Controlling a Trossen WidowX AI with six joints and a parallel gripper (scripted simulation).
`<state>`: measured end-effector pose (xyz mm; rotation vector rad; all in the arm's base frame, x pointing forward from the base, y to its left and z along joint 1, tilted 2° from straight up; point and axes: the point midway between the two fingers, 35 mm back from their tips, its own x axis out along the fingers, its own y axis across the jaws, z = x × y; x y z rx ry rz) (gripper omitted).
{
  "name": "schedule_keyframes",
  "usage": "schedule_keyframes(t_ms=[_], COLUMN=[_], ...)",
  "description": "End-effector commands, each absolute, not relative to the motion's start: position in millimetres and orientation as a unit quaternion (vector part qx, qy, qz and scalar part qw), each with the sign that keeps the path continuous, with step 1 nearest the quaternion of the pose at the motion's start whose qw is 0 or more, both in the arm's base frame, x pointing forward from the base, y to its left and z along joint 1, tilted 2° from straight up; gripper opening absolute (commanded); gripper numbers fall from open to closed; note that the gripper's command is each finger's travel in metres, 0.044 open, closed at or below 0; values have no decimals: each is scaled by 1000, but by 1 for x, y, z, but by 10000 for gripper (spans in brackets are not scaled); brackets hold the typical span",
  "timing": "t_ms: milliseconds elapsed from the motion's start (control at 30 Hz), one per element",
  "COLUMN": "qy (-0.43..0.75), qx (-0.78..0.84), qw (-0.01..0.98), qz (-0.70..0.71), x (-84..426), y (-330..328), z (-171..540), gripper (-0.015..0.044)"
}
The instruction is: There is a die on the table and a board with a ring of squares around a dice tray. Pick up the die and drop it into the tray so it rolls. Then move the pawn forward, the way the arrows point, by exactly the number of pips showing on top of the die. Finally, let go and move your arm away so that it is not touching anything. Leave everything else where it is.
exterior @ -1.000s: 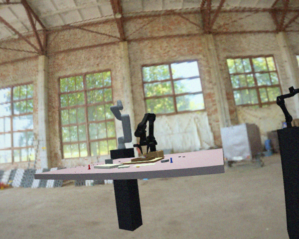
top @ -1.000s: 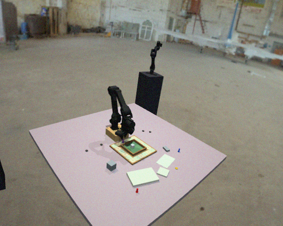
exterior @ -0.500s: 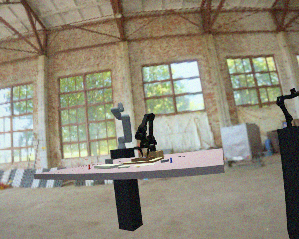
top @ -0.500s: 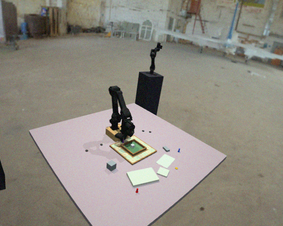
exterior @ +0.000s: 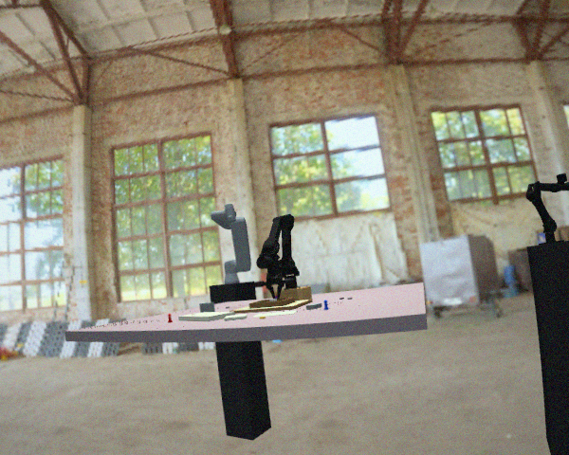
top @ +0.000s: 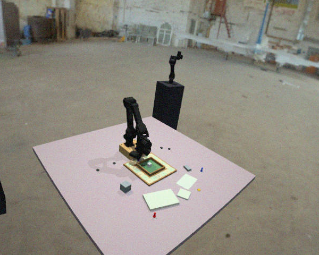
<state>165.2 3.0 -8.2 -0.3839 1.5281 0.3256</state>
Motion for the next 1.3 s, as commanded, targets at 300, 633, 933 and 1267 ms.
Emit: schedule_keyframes(t_ms=[300,633,933,1267], qy=[686,685,686,685], qx=[-171,-171,-171,-171], qw=[692,692,692,692], qz=[150,150,150,150], x=[169,173,164,171], y=[4,5,4,2], z=[7,60,110,117], gripper=[0,0,0,0])
